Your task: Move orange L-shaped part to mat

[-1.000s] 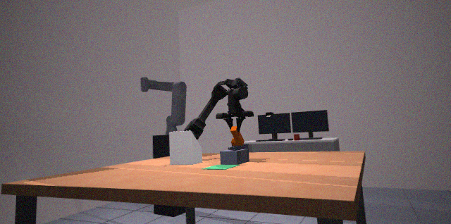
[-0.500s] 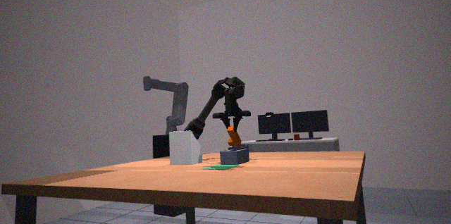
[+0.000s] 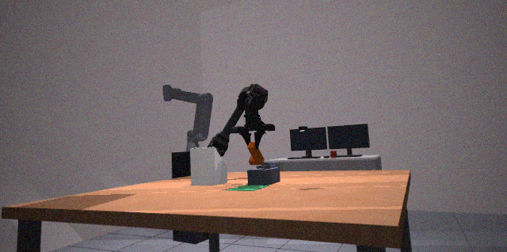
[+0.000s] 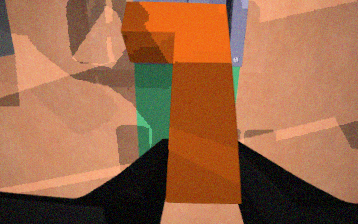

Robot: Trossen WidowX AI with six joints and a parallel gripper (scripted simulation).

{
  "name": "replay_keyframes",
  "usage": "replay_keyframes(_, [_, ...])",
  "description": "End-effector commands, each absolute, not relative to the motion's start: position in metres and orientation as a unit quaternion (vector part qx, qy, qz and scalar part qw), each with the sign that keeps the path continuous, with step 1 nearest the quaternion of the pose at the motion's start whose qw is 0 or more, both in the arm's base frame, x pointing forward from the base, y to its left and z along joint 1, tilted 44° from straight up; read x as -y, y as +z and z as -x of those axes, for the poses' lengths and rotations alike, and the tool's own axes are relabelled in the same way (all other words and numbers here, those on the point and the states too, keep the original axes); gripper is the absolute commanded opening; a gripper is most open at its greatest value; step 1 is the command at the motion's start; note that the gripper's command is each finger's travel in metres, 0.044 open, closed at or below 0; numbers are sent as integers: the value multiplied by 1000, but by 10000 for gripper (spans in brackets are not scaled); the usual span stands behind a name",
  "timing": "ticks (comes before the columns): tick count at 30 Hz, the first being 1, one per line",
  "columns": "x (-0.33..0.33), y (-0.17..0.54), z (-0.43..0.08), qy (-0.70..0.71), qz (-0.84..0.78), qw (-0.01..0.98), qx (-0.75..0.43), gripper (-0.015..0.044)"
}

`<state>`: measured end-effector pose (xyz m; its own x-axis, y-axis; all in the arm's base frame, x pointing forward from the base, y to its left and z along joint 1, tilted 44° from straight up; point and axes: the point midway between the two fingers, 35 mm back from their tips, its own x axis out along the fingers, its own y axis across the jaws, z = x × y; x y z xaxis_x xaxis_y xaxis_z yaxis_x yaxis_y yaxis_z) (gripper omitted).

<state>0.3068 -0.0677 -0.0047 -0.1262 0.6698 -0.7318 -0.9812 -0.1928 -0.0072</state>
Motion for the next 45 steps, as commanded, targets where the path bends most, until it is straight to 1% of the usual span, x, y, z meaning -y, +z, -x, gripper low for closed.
replay_keyframes(1, [82,-16,-309,706,315,583,-249,0])
replay_keyframes(15, [124,-54,-314,705,317,583,-250,0])
replay_keyframes(45, [97,-84,-309,705,317,583,-250,0])
